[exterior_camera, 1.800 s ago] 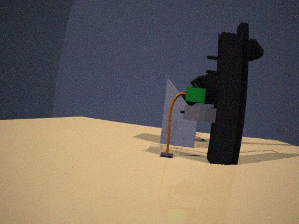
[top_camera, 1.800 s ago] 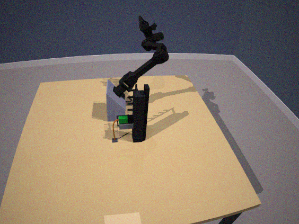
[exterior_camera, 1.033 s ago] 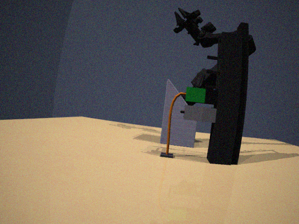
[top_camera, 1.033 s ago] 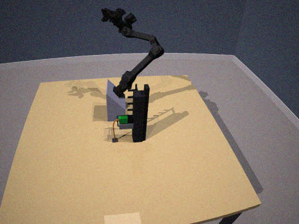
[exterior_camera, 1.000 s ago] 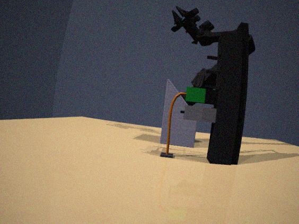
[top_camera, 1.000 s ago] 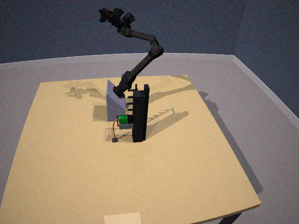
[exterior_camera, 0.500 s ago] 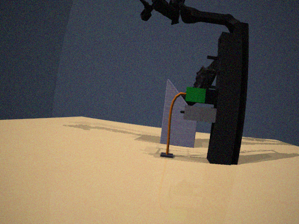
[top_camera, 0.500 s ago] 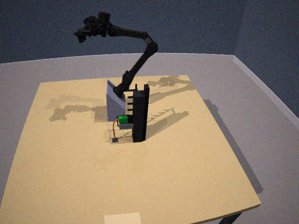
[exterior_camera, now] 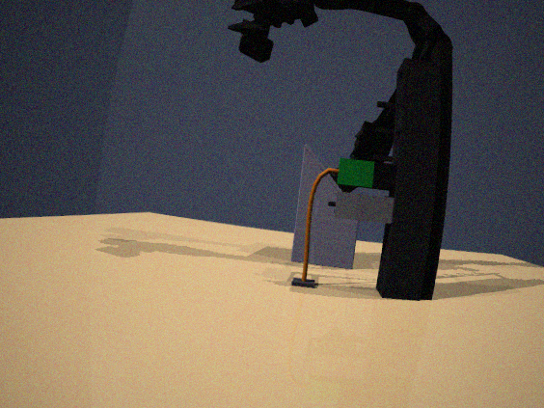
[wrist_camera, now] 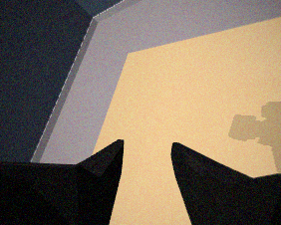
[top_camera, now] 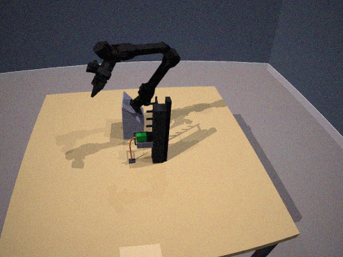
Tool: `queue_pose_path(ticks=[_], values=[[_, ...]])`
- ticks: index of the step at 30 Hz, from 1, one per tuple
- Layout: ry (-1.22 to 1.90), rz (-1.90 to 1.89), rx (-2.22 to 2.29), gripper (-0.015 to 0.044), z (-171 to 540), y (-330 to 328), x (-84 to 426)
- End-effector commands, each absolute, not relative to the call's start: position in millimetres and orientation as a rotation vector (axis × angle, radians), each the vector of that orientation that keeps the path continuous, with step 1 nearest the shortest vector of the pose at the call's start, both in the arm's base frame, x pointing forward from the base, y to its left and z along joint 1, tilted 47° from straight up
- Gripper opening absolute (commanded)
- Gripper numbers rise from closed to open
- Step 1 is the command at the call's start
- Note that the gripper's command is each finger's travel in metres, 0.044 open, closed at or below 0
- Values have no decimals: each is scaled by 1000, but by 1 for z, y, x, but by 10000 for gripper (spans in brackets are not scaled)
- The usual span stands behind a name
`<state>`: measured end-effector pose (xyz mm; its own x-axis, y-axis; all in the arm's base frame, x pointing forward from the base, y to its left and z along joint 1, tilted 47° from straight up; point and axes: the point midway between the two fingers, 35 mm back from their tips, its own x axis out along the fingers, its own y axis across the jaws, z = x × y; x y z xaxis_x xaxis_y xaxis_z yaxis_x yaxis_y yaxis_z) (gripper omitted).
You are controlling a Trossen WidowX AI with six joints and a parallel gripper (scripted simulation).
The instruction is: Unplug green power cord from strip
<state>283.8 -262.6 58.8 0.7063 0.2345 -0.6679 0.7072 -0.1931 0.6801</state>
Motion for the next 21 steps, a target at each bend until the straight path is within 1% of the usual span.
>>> queue_pose_path(ticks=[1, 7, 13, 15, 21], values=[[968, -495, 1785, 160, 46, -211, 301], [1398, -497, 1758, 160, 31, -112, 308], [1823, -548, 1620, 160, 29, -25, 287], [1866, -557, 1599, 160, 30, -17, 283], [1866, -557, 1599, 160, 31, -16, 284]])
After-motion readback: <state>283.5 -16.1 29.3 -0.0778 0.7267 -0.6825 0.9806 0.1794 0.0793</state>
